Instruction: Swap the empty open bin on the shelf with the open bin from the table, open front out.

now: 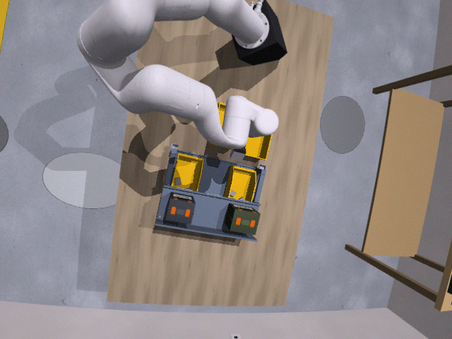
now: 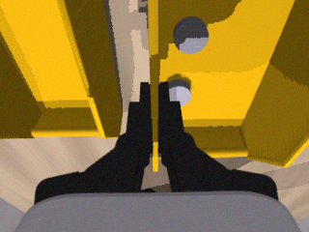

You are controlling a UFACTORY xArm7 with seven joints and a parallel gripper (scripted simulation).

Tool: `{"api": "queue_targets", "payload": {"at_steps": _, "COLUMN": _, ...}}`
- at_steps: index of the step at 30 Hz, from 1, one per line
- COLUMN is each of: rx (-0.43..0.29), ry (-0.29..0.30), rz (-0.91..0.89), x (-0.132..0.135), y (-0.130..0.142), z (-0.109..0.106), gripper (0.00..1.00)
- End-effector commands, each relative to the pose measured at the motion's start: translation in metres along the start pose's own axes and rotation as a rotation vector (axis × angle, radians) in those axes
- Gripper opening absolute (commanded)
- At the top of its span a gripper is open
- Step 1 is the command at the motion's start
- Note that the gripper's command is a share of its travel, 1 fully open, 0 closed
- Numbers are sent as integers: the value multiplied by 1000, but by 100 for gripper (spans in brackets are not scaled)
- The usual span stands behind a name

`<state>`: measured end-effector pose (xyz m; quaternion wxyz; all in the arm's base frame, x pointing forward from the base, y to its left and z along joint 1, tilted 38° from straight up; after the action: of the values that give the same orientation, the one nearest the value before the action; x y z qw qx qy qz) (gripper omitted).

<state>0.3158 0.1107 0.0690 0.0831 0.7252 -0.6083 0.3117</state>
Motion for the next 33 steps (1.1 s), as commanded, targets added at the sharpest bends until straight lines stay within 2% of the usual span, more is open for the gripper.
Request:
{"api": "queue_targets", "payload": {"at_steps": 1, "rx": 3, "ry": -2, "rz": -1, "x": -1, "y": -1, "z": -1, "gripper": 0}}
{"api": "queue_targets", "payload": {"at_steps": 7, "rx": 3, "ry": -2, "rz": -1, "x": -1, "y": -5, "z": -1, "gripper": 0}}
{"api": "queue_targets", "payload": {"at_steps": 14, "rx": 3, "ry": -2, "rz": -1, "x": 1, "y": -35, "z": -1, "gripper": 0}}
{"api": "queue_targets", "payload": {"at_steps": 33, "rx": 1, "ry": -2, "rz": -1, "x": 2, "y": -41, "z": -1, "gripper": 0}}
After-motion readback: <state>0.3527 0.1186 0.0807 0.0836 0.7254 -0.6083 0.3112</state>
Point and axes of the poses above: the point where the finger pads meet when closed, its own z axis out along the fingers, its own x axis across the jaws, y = z × x, the point moved 9 cm from there along -z, back along the fingers, and after that the axes turned 5 degrees about -z, right-handed, at the moved point
